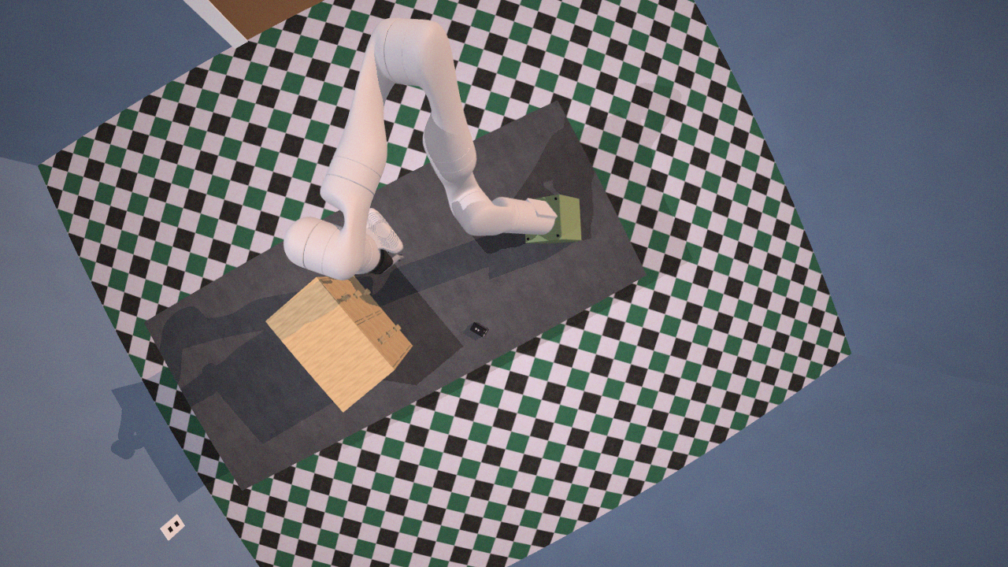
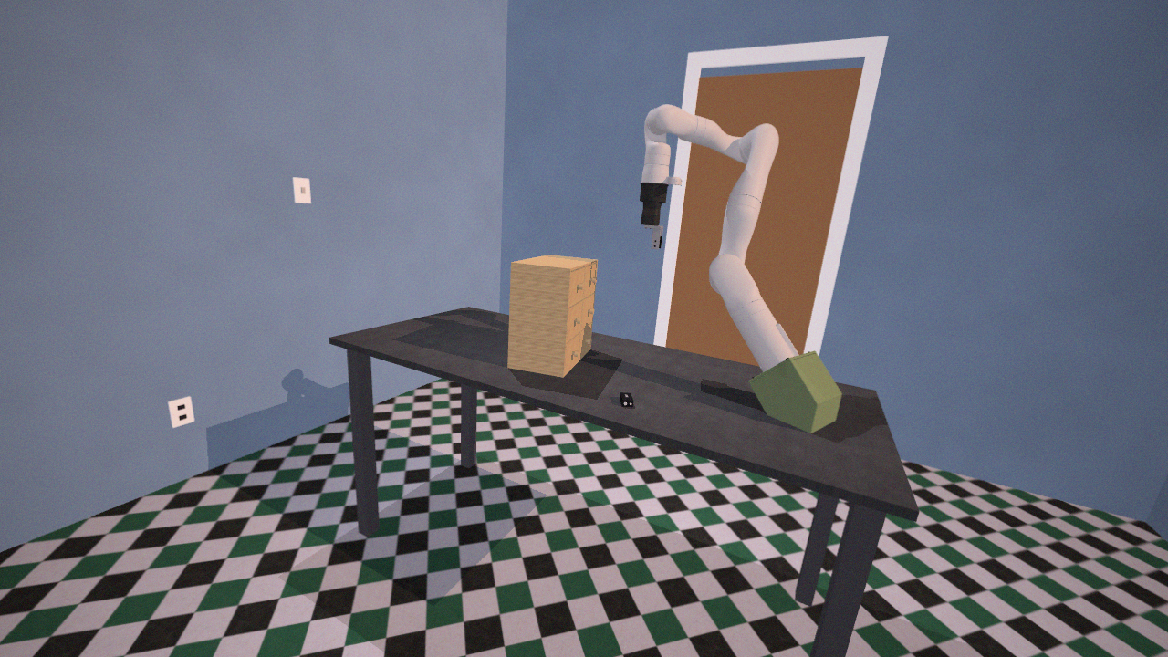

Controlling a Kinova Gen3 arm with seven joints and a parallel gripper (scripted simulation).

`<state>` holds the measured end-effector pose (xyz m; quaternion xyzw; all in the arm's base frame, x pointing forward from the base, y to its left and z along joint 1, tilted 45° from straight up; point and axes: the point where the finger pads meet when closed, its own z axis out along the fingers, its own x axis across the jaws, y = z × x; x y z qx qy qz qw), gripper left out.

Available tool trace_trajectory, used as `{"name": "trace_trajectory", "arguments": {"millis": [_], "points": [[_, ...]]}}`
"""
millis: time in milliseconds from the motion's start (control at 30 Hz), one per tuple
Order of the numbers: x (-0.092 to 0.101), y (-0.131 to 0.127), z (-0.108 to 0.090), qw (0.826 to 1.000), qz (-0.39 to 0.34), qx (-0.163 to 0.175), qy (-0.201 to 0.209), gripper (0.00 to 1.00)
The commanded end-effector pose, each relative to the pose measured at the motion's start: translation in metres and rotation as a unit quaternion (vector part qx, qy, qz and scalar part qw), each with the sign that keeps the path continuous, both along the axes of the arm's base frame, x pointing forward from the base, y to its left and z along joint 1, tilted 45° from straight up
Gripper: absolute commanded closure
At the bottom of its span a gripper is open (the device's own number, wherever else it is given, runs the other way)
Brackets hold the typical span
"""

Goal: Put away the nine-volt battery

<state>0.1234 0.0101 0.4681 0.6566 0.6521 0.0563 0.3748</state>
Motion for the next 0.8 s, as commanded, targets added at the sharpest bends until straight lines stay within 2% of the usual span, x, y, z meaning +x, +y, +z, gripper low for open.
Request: {"name": "trace_trajectory", "arguments": {"millis": [0,300,500,733,767], "points": [[0.000,0.000,0.000,1.000,0.001,0.000,-0.002,0.00],[0.015,-0.004,-0.004,0.999,0.017,-0.006,-0.037,0.00],[0.044,-0.012,-0.012,0.993,0.049,-0.017,-0.106,0.00],[0.082,-0.024,-0.023,0.976,0.091,-0.031,-0.198,0.00],[0.082,-0.024,-0.023,0.976,0.091,-0.031,-0.198,0.00]]}}
